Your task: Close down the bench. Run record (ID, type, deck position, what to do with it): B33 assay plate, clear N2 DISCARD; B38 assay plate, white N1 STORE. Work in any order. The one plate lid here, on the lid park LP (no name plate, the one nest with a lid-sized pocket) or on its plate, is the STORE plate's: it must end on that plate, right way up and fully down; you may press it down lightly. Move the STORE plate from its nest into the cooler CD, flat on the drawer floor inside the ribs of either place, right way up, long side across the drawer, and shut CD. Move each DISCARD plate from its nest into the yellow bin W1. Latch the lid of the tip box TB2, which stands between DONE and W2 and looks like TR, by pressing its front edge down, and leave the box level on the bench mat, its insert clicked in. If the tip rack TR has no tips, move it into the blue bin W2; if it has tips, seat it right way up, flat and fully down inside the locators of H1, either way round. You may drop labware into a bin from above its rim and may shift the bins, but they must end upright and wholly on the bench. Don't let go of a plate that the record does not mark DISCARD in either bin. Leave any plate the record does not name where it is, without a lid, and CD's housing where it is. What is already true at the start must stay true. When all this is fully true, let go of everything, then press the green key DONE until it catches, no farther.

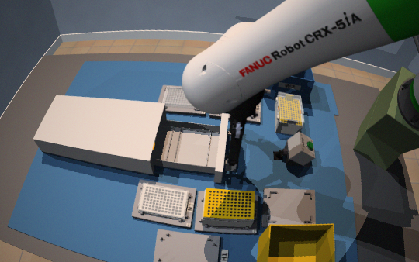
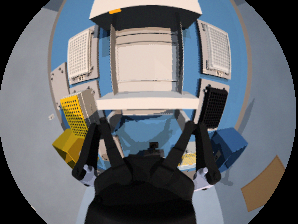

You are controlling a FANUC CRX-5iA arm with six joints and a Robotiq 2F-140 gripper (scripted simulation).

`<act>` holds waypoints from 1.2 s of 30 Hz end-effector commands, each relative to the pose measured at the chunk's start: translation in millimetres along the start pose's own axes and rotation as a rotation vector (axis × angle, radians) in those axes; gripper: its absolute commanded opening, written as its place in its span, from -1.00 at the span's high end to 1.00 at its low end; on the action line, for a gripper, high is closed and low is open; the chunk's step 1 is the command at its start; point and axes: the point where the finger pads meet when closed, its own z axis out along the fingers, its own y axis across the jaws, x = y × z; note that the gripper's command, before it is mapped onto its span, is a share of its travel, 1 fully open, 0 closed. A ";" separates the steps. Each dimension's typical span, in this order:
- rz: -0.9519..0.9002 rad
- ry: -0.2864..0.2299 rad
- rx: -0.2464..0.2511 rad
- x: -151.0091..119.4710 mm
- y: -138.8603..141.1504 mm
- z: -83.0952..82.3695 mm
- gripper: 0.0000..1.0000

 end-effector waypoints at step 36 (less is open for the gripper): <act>0.000 0.000 0.000 0.2 0.1 -40.1 -0.73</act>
